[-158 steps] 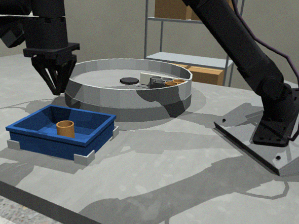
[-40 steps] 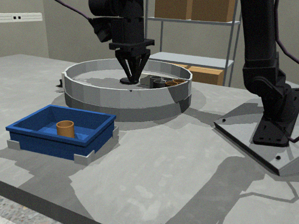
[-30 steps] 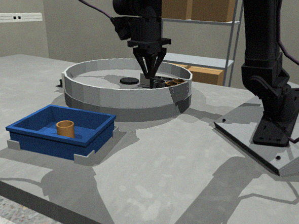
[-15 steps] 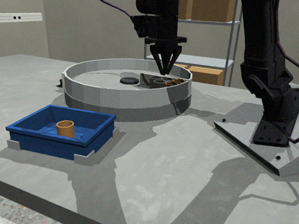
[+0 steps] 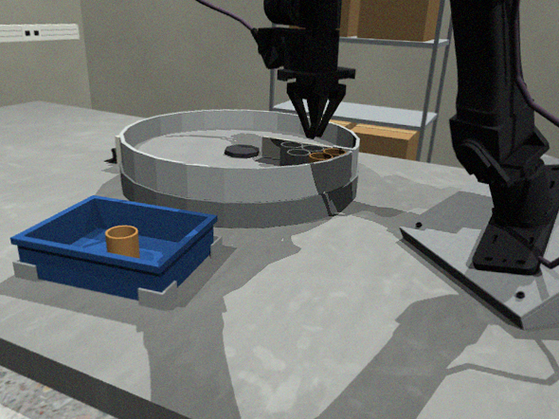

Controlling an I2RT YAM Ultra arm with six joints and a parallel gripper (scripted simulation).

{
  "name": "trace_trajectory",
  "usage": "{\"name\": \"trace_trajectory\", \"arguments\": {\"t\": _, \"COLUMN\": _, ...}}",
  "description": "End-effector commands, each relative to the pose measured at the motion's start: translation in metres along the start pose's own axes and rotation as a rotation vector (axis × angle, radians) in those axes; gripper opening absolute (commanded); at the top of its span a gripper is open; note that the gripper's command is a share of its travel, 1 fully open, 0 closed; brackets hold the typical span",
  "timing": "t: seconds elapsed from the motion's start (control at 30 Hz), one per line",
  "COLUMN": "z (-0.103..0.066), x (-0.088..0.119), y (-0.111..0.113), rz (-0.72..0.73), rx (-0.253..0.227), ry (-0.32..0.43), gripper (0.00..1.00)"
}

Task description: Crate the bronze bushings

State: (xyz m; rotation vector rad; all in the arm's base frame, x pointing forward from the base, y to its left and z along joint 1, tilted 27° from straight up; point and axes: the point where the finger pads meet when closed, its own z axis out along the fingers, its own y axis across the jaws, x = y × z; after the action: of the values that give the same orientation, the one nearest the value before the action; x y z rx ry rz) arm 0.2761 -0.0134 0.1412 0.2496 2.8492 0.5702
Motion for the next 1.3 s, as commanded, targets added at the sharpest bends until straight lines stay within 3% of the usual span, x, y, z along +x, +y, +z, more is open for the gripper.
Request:
{"name": "trace_trajectory", "arguments": {"t": 0.0, "z": -0.0012, "x": -0.0007, "y": -0.0040, "rz": 0.011, "rx": -0.002, "ry": -0.011, "gripper": 0.15}}
{"name": "trace_trajectory", "arguments": {"t": 1.27, "z": 0.0037, "x": 0.0011, "y": -0.0092, "rz": 0.016, "rx": -0.007, "ry": 0.007, "gripper": 0.15}}
